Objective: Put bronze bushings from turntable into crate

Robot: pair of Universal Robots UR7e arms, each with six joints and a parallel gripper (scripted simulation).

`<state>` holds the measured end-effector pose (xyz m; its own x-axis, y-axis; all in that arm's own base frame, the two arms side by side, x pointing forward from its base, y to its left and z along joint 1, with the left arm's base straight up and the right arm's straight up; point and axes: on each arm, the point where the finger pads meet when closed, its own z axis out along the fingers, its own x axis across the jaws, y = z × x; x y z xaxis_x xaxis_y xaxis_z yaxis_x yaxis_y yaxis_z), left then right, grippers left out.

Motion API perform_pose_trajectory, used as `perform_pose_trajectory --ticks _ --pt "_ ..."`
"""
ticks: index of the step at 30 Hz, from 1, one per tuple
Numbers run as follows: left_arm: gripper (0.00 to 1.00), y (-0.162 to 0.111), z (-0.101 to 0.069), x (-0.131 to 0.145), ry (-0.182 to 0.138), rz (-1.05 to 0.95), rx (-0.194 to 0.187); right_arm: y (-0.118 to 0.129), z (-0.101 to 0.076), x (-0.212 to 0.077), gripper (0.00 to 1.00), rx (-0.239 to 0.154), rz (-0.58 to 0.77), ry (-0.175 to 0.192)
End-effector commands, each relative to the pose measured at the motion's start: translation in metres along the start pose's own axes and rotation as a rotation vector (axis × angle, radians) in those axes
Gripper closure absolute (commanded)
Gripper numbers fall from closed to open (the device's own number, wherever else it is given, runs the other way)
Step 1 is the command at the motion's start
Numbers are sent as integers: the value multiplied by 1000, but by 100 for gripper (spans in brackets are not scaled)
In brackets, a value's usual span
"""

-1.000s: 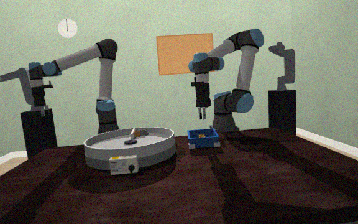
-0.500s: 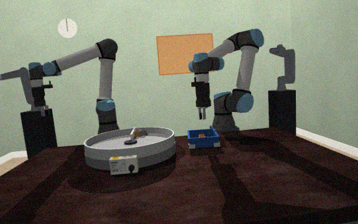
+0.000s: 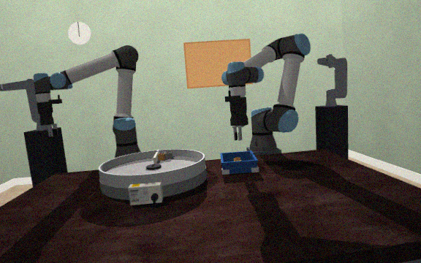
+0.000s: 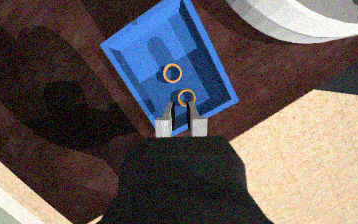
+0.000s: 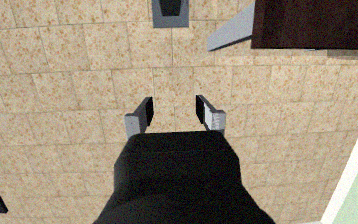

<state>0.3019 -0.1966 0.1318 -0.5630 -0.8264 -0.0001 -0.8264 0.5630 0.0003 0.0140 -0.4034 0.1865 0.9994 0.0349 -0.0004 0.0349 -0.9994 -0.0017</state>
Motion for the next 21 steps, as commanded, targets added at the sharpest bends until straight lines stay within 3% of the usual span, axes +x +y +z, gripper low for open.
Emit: perform_pose_trajectory --ticks 1,21 --pt "59 0 0 0 0 0 1 0 -1 0 0 -2 0 0" --pt "61 -2 -1 3 0 6 1 0 -1 0 0 -2 0 0"
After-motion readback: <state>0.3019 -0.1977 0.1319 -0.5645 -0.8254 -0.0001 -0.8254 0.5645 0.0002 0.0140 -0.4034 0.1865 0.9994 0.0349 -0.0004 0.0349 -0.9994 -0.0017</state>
